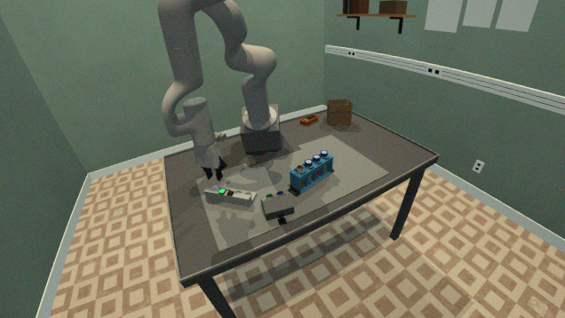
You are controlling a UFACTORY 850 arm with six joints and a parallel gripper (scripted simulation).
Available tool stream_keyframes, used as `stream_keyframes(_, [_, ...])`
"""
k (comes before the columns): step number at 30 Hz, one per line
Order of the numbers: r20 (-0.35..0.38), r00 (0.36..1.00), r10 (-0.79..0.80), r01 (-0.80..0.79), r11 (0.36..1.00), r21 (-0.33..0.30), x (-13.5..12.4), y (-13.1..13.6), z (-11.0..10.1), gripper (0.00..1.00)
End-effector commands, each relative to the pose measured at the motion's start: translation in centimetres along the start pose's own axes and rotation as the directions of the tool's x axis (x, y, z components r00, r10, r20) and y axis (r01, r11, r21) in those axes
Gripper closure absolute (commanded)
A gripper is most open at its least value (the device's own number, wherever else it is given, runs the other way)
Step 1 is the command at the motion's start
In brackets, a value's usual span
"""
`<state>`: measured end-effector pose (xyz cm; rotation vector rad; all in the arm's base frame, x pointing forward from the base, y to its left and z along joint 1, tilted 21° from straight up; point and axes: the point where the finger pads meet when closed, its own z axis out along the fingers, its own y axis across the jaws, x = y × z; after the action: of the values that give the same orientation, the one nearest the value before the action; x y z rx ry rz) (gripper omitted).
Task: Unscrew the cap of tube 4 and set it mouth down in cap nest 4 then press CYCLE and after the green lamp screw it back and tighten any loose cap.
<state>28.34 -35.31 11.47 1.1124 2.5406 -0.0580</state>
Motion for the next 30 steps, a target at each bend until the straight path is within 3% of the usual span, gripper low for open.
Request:
stream_keyframes(1, [0.001,1.0,-0.001,0.001,1.0,-0.002,1.9,-2.1,-1.5,0.54])
stream_keyframes(9, [0.001,1.0,-0.001,0.001,1.0,-0.002,4.3,-4.5,-3.0,0.54])
stream_keyframes(20, [0.001,1.0,-0.001,0.001,1.0,-0.002,4.3,-4.5,-3.0,0.54])
stream_keyframes(30, [0.001,1.0,-0.001,0.001,1.0,-0.002,4.3,-4.5,2.0,0.54])
